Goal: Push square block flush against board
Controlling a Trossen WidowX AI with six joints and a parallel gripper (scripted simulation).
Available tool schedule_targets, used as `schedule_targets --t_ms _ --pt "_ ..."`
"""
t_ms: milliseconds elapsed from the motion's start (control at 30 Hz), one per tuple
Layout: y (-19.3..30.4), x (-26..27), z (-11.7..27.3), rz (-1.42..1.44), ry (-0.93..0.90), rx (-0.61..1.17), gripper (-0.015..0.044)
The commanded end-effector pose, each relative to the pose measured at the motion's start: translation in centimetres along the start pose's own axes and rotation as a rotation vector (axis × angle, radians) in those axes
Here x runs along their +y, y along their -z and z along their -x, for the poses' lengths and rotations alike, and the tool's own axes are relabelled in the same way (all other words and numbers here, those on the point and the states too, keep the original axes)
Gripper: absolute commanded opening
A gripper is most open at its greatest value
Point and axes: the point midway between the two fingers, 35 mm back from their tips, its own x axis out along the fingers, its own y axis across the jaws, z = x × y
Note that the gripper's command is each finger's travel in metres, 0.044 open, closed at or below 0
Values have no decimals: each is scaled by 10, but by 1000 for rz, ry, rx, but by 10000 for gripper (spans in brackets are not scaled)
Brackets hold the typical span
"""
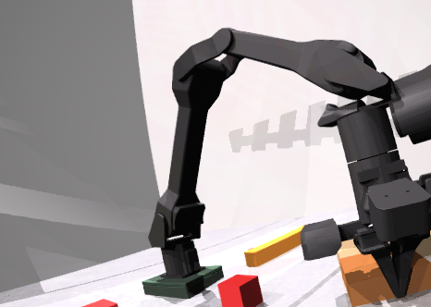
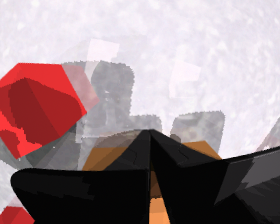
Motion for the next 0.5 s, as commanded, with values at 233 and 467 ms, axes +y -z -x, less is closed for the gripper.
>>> schedule_targets --t_ms 233,467 --pt "9 0 -2 -2 5 6 0" --pt "-2 0 -2 -2 5 5 0"
